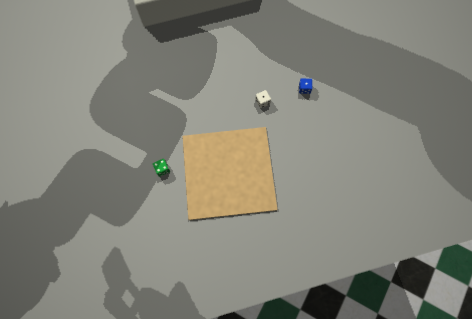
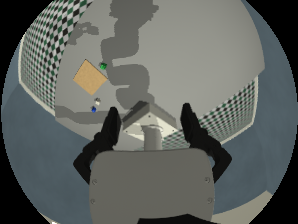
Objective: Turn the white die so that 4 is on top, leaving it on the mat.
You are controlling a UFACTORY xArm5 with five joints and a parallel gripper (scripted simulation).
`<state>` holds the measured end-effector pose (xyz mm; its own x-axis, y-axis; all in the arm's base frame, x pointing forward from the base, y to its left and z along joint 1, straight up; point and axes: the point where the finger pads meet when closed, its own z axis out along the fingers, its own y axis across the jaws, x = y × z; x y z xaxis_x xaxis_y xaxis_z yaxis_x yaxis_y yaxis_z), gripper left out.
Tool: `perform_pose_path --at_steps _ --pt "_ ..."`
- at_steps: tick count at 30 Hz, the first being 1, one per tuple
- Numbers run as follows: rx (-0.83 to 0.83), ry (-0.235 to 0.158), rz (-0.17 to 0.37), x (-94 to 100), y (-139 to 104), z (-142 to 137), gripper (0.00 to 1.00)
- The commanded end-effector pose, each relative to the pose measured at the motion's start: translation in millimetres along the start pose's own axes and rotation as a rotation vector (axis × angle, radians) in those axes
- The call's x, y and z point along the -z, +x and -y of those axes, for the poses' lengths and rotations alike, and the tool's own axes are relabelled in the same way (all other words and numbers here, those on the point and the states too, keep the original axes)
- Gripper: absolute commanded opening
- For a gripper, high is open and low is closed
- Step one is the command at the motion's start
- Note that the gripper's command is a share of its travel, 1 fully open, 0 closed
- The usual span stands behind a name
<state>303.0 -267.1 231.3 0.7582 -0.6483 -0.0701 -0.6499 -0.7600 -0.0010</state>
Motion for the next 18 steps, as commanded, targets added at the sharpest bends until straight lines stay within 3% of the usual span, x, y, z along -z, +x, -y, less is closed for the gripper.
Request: perform_pose_path --at_steps 1,18 --pt "0.0 0.0 -0.004 1.5 0.8 0.0 1.0" --pt "0.005 0.0 -0.004 0.6 1.3 1.2 1.0"
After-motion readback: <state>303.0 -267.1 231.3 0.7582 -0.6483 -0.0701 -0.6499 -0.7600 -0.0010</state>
